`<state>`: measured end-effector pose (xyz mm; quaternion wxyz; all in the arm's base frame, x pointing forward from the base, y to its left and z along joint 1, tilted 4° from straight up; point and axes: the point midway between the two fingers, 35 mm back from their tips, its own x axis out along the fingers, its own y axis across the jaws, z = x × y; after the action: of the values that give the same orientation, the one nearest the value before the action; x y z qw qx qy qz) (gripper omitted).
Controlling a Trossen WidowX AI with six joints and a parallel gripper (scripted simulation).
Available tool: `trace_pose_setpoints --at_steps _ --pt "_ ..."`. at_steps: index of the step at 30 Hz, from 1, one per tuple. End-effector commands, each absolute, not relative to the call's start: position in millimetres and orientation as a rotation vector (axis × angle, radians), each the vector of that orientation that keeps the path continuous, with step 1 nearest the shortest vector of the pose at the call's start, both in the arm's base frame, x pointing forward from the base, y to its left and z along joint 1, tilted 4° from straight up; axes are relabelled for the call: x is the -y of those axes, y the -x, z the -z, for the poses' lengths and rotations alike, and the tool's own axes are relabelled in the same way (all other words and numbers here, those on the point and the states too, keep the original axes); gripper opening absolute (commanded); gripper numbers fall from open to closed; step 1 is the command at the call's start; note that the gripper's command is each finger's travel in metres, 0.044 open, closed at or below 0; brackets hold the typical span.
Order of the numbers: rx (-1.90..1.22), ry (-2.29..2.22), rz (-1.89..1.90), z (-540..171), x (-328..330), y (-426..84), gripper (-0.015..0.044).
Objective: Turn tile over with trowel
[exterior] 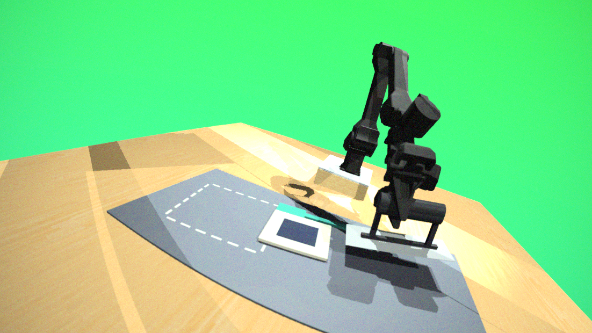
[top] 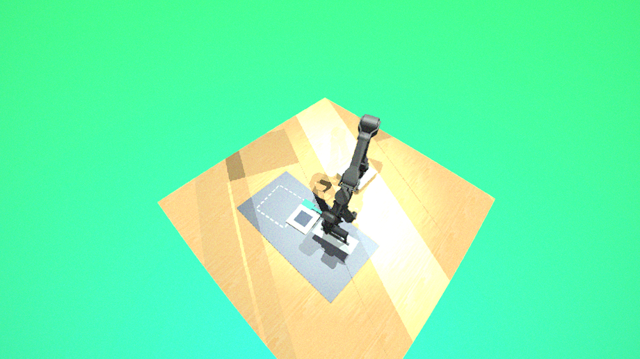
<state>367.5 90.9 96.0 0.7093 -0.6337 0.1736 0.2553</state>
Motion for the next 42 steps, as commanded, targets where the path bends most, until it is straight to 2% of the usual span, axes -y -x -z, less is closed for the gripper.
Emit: trace_pose_setpoints --at_steps 1,23,42 --pt "-0.378 1.407 -0.566 -91.3 -90.2 -367.8 0.0000" --pt "-0.379 1.408 -0.567 -60.6 -88.2 -364.4 0.0000" --pt "-0.382 1.410 -0.568 -59.3 -58.2 -368.1 0.0000"
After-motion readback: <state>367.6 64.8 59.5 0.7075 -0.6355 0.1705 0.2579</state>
